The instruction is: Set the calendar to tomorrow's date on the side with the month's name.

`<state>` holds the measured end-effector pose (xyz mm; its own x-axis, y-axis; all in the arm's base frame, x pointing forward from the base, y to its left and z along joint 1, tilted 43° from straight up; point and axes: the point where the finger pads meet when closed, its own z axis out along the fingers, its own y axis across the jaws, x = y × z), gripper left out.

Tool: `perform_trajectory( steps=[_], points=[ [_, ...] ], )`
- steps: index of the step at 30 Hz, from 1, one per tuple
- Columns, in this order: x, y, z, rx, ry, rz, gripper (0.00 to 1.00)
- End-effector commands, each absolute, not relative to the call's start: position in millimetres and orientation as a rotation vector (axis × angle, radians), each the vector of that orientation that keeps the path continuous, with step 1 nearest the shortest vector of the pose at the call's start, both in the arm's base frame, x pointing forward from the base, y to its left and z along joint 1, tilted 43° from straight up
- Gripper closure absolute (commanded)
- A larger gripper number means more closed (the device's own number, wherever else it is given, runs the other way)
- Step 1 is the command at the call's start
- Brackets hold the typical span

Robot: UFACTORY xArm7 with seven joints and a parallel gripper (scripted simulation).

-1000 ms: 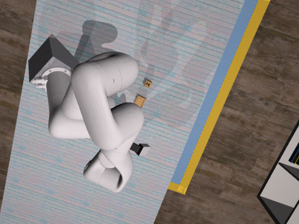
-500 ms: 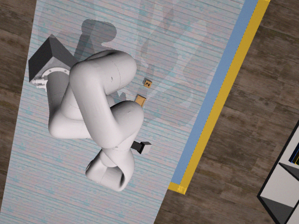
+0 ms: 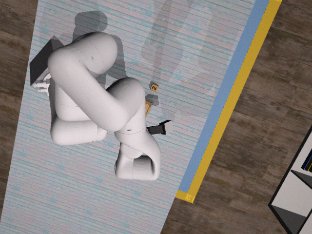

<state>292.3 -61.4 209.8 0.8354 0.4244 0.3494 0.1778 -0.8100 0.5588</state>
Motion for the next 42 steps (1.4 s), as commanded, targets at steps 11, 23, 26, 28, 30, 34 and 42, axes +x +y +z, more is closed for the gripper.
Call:
perform_trajectory(
  steps=[11, 23, 26, 28, 30, 34, 42],
  points=[
    [319, 2, 188, 2.241, 1.019, 0.432, 0.00],
    [328, 57, 159, 1.943, 1.427, 0.258, 0.00],
    [328, 63, 156, 1.906, 1.467, 0.239, 0.00],
    [328, 63, 156, 1.906, 1.467, 0.239, 0.53],
    [328, 63, 156, 1.906, 1.467, 0.239, 0.53],
    [328, 63, 156, 1.906, 1.467, 0.239, 0.53],
    [328, 63, 156, 1.906, 1.467, 0.239, 0.53]
  ],
)
